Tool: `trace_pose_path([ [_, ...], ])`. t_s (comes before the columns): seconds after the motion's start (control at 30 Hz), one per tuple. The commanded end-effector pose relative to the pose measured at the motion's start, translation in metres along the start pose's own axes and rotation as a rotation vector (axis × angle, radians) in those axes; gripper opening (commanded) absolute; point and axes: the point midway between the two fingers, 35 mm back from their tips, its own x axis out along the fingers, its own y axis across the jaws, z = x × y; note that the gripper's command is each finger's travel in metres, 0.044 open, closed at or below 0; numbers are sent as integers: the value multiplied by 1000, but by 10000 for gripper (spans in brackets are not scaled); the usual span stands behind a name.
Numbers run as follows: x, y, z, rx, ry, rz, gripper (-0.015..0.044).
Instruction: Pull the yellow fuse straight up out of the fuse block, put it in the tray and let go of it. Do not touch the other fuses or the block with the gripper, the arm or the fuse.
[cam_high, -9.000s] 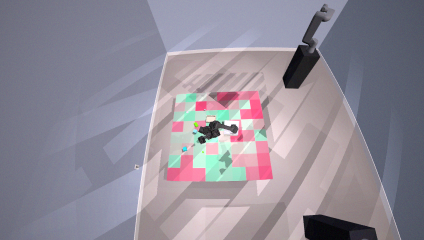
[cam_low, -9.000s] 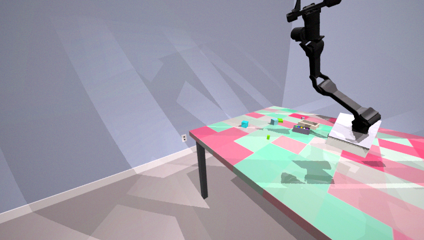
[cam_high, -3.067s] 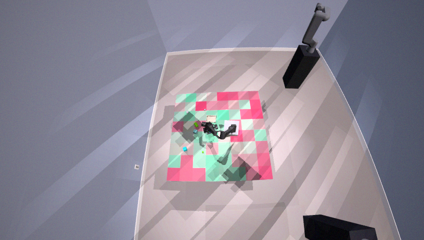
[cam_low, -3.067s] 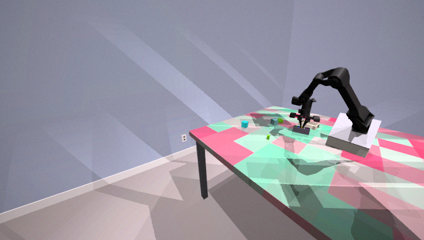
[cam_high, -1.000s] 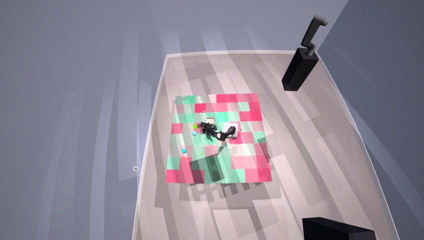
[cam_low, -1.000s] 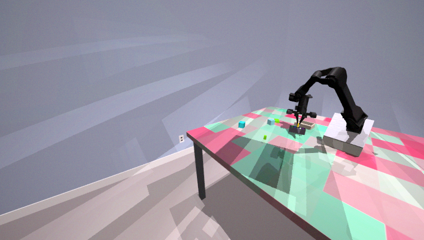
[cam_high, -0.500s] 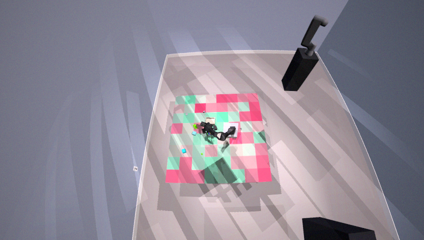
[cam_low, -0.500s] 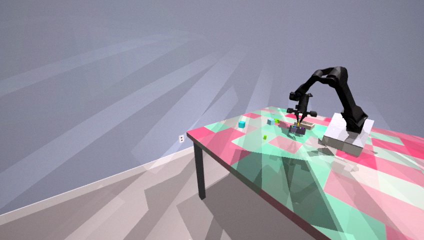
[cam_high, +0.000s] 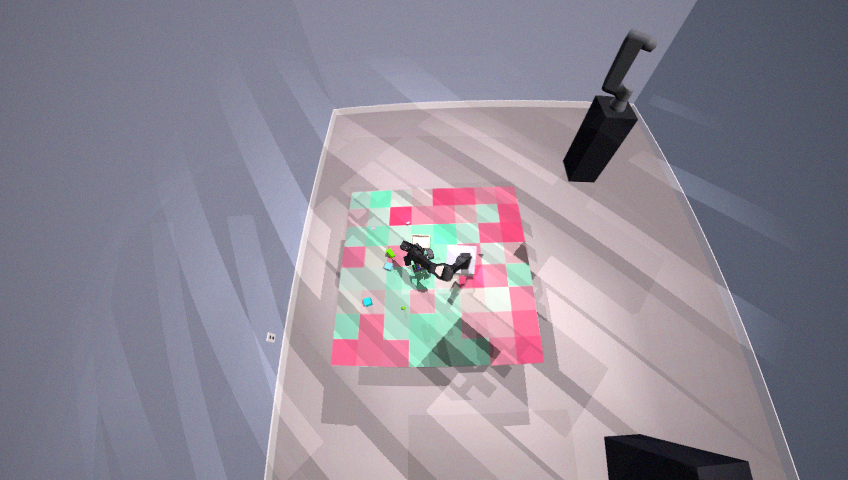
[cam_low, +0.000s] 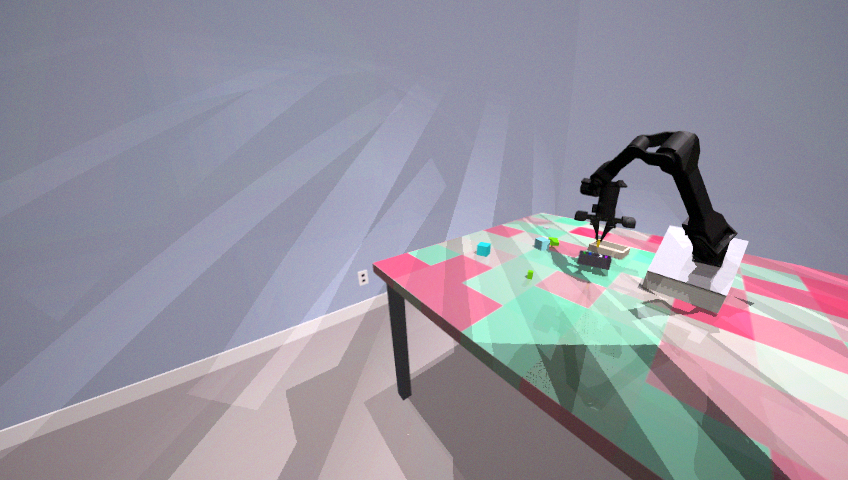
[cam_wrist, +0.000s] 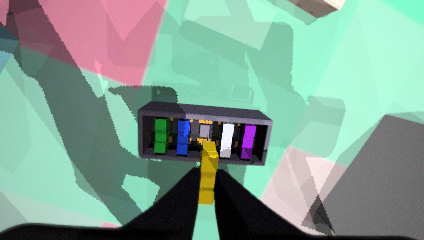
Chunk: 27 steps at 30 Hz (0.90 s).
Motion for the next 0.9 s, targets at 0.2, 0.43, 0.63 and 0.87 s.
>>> trace_pose_path([
  [0.2,-6,1,34,-6,-16,-2,0],
  [0.43,-8,-4,72,-5,-23,-4,0],
  [0.63,-10,-12,104,-6,-26,-5,0],
  [0.87,-9,-27,141,-7,-25,-5,0],
])
